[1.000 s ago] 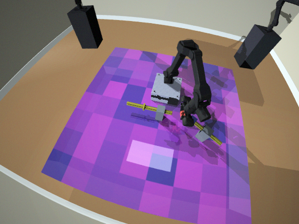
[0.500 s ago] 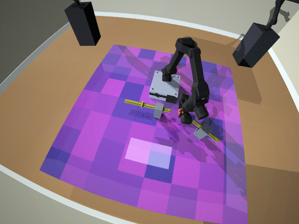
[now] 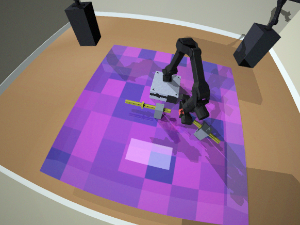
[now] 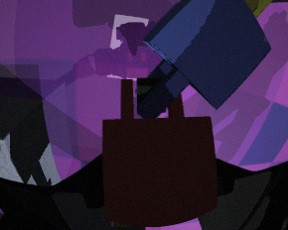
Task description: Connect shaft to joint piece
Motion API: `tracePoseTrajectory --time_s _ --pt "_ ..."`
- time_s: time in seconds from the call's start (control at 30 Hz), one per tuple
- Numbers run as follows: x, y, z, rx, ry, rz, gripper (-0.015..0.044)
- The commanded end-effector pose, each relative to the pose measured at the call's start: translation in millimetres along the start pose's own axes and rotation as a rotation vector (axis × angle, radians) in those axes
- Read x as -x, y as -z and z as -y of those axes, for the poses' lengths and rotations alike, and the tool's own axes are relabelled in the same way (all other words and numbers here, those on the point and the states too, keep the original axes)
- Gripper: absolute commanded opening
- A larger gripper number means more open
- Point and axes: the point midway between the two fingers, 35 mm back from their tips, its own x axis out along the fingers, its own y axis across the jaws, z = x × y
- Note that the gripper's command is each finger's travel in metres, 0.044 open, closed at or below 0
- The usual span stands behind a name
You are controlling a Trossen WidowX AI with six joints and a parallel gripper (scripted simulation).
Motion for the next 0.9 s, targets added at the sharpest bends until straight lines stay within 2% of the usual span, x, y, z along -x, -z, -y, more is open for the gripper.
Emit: tracePoseTrajectory --time_s 0.0,0.53,0.6,0.77,0.87 --pt "-0.4 -0.4 0.0 0.002 0.0 0.003 0.0182" --pt "-0.4 -0.4 0.0 0.002 0.0 0.003 0.0182" --pt "0.0 0.0 0.0 0.0 0.0 0.0 0.0147" --pt "0.0 0.0 0.0 0.0 0.0 0.0 0.0147" --pt "0.0 0.0 0.0 0.0 0.0 0.0 0.0068"
